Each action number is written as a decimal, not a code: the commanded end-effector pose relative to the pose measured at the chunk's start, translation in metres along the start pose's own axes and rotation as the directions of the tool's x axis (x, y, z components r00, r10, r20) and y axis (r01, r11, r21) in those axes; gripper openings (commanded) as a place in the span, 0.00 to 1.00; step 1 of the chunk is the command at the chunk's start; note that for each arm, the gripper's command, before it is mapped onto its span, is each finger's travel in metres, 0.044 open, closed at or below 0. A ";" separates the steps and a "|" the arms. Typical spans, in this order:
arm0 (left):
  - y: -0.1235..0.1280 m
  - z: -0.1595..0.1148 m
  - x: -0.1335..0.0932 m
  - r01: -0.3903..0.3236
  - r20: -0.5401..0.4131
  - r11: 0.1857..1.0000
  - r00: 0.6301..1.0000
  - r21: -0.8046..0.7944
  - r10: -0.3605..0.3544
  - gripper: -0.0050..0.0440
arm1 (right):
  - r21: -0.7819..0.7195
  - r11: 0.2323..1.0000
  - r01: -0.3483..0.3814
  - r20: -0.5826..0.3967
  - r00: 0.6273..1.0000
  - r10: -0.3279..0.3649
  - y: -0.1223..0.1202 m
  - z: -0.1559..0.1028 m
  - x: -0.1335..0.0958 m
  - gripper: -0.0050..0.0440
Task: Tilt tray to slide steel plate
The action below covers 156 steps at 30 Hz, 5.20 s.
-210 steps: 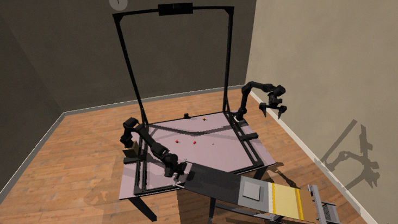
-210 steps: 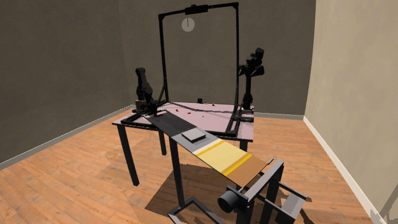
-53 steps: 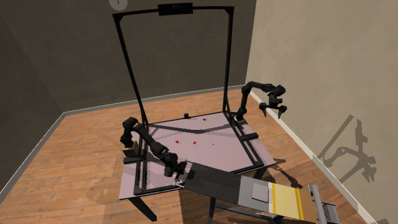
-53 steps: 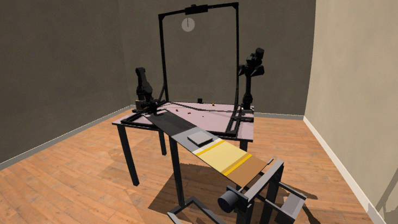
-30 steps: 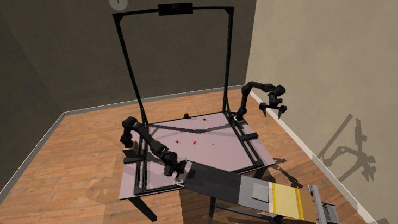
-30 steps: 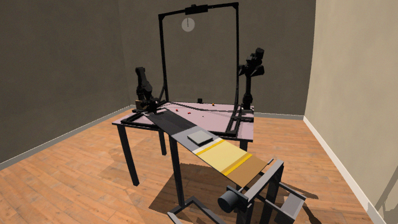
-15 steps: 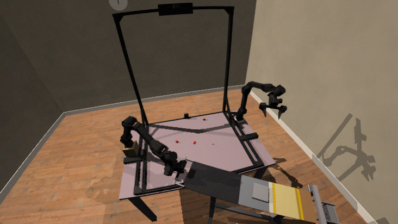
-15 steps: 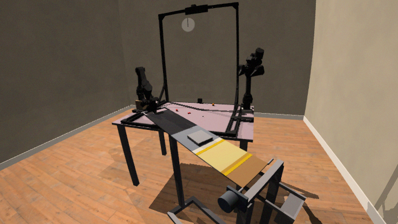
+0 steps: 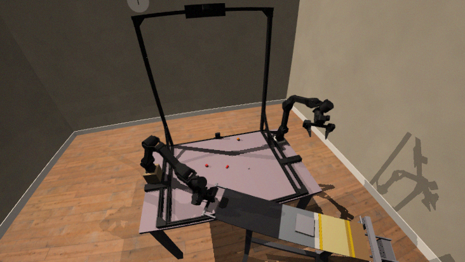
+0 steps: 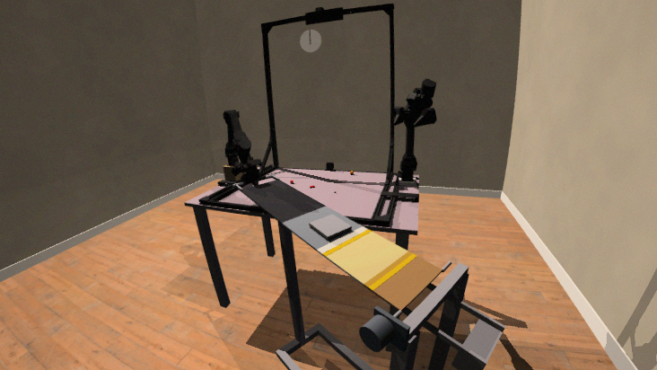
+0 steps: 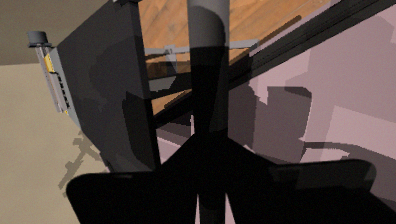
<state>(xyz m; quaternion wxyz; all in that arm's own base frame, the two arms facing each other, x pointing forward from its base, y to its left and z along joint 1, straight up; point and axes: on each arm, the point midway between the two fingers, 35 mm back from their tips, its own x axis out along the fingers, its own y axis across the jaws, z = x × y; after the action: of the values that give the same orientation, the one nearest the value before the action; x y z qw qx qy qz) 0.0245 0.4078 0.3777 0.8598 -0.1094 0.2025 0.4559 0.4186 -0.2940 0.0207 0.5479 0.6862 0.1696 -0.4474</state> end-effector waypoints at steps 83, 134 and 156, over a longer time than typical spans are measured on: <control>0.000 0.000 0.000 0.001 0.001 1.000 1.000 0.004 -0.001 1.00 | 0.000 1.000 -0.007 -0.001 1.000 0.007 -0.003 0.000 0.004 0.10; 0.000 0.000 0.000 0.001 0.001 1.000 1.000 0.004 -0.001 1.00 | 0.000 0.999 -0.033 -0.001 0.999 0.033 0.014 0.000 -0.013 0.10; 0.000 0.000 0.000 0.001 0.001 1.000 1.000 0.004 -0.001 1.00 | 0.000 0.999 -0.040 -0.001 0.999 0.040 0.018 0.000 -0.018 0.10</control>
<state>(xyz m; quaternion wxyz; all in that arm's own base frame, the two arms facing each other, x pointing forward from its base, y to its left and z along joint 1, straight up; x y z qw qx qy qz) 0.0249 0.4080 0.3768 0.8599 -0.1103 0.2029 0.4552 0.4193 -0.2942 0.0255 0.5494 0.6867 0.1672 -0.4457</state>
